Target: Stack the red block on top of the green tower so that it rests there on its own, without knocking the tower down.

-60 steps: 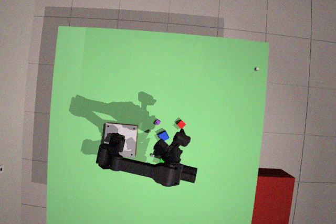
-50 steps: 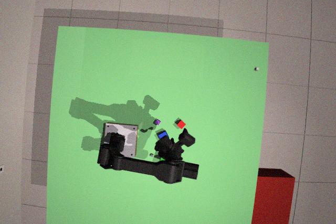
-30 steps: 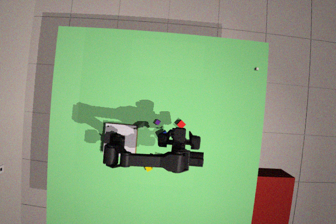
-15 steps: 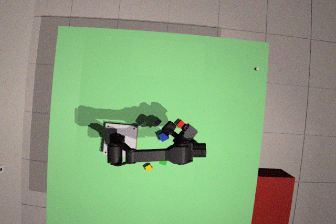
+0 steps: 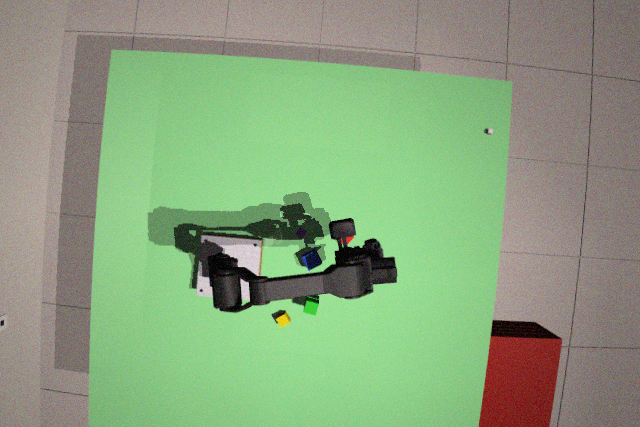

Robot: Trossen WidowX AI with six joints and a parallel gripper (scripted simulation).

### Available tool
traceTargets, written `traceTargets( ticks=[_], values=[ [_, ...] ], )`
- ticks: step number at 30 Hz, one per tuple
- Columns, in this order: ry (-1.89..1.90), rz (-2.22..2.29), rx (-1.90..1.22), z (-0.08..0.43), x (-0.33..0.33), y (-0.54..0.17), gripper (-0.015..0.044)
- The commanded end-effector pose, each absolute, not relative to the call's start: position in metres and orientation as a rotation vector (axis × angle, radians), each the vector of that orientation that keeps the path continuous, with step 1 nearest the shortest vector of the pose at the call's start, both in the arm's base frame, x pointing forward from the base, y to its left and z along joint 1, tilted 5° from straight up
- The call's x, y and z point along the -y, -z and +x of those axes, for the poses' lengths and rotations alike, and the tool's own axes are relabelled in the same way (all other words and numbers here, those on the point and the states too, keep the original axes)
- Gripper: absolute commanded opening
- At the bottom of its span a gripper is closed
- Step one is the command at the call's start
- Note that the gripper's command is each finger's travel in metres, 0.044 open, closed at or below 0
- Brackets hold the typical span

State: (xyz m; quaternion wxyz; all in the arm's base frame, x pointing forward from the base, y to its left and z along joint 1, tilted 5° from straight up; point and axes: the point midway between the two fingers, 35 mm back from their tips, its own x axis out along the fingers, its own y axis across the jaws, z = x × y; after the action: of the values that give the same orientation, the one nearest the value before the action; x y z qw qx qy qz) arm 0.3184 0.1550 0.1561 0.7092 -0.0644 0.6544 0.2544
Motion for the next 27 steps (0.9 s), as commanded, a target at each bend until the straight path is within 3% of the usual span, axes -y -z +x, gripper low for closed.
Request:
traceTargets(
  ticks=[1,19,27],
  values=[
    [-0.423,-0.045,-1.499,0.32,-0.157,-0.148,0.044],
    [0.292,0.463,-1.517,0.328,-0.171,-0.119,0.044],
    [0.318,0.482,-1.512,0.327,-0.171,-0.118,0.044]
  ],
)
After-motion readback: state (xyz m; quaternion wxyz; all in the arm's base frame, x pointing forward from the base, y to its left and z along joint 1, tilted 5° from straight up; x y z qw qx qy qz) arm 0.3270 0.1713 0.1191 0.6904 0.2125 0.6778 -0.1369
